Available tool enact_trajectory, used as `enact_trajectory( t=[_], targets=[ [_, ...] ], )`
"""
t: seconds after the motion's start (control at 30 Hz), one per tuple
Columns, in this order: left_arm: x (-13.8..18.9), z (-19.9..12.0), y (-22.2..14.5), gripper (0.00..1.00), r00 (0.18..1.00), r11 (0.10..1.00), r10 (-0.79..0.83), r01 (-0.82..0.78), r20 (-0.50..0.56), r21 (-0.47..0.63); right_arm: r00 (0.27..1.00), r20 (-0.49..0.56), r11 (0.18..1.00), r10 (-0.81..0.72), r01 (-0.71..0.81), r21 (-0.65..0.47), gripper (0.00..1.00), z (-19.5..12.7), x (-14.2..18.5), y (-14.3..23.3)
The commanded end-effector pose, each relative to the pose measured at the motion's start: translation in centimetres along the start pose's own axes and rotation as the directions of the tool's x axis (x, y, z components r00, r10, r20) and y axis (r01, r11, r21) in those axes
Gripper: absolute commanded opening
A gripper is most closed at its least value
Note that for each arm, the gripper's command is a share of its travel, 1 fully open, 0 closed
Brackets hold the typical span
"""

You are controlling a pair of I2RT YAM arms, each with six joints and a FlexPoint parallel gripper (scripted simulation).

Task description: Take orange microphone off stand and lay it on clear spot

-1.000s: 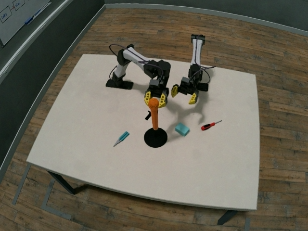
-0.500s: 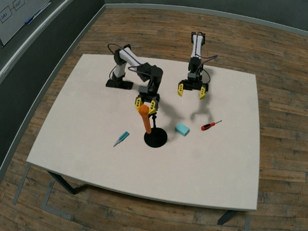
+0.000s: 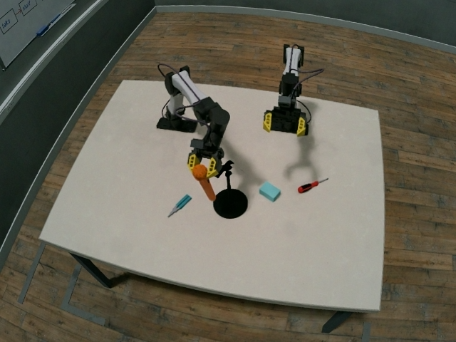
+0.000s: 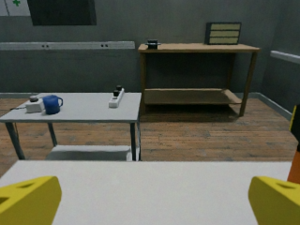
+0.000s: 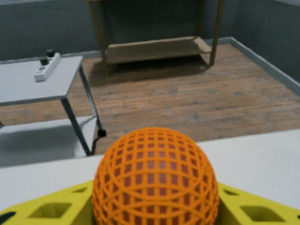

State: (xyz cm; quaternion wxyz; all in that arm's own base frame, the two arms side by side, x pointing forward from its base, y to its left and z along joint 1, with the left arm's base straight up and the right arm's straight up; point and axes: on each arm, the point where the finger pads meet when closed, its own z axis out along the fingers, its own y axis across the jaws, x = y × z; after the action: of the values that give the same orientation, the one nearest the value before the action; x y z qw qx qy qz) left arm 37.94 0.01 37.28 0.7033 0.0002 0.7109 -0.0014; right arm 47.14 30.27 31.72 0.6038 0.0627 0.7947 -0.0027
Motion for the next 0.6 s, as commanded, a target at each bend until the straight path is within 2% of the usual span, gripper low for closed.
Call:
enact_trajectory(
  t=[0.0, 0.2, 0.23, 0.33, 0.37, 0.47, 0.5, 0.57],
  targets=[
    [-1.9, -0.1, 0.7, 0.98, 1.000, 1.000, 0.009, -0.009, -0.007, -0.027, 0.994, 0.023, 0.994, 0.104, -0.104, -0.015, 0.00, -0.9, -3.2, -2.2],
    [-2.9, -0.3, 0.3, 0.98, 1.000, 1.000, 0.007, -0.007, -0.007, -0.014, 0.992, -0.006, 0.992, 0.124, -0.124, -0.001, 0.00, -0.1, -2.5, -3.6],
    [-3.2, -0.4, 0.3, 0.98, 1.000, 1.000, 0.007, -0.007, -0.004, -0.014, 0.989, 0.014, 0.989, 0.146, -0.146, -0.007, 0.00, -0.3, -3.5, -3.7],
    [-3.7, -0.4, 0.1, 0.98, 1.000, 1.000, 0.009, -0.009, 0.004, -0.009, 0.990, -0.040, 0.991, 0.133, -0.132, 0.018, 0.00, 0.5, -1.6, -5.0],
    [-4.7, -1.2, -0.2, 0.98, 0.999, 1.000, 0.010, -0.010, 0.033, 0.007, 0.989, -0.046, 0.990, 0.139, -0.138, 0.021, 0.00, 0.8, -1.4, -5.3],
    [-4.7, -0.9, -0.4, 0.98, 0.999, 1.000, 0.010, -0.011, 0.037, 0.014, 0.985, -0.070, 0.987, 0.157, -0.155, 0.033, 0.00, 1.3, -0.8, -6.3],
    [-6.3, -1.4, -0.3, 0.98, 0.995, 1.000, 0.009, -0.010, 0.096, 0.012, 0.984, -0.079, 0.986, 0.162, -0.160, 0.038, 0.00, 1.4, -0.6, -6.7],
    [-5.8, -0.8, -0.3, 0.98, 0.997, 1.000, 0.009, -0.010, 0.075, 0.011, 0.980, -0.095, 0.984, 0.174, -0.170, 0.050, 0.00, 1.7, -0.1, -7.4]
  ],
)
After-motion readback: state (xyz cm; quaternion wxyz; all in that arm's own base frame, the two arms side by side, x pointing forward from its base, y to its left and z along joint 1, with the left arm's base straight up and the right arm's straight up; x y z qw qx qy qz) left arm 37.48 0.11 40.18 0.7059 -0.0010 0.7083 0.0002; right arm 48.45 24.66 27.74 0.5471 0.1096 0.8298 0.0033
